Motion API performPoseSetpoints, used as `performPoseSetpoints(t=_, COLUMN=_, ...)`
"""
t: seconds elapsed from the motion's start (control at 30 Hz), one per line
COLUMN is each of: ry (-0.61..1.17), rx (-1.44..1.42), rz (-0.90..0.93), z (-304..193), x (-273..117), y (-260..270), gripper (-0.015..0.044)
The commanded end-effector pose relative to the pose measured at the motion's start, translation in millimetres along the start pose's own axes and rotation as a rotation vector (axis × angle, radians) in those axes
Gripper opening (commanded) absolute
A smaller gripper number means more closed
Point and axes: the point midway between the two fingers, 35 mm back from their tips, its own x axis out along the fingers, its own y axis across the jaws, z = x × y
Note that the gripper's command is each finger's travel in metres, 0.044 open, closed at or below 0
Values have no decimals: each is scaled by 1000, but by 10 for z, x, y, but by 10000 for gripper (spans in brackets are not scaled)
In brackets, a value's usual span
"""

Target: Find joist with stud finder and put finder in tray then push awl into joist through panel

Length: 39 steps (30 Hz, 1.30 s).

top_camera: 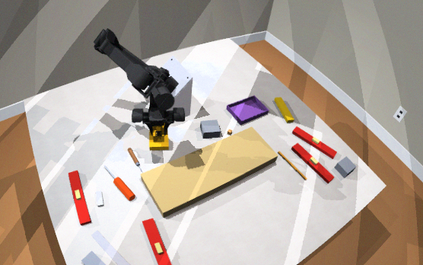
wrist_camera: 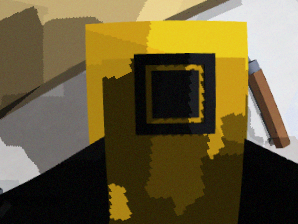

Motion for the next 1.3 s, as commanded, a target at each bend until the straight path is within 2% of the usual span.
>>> performPoseSetpoints(t=0.0, ry=1, rx=-36, rz=13, z=166, x=-17, y=8, gripper=0)
performPoseSetpoints(t=1.07, ry=-13, rx=-400, rz=114, z=1563, x=263, y=123, gripper=0)
performPoseSetpoints(t=1.27, ry=-15, rx=-417, rz=118, z=1620, x=311, y=130, gripper=0)
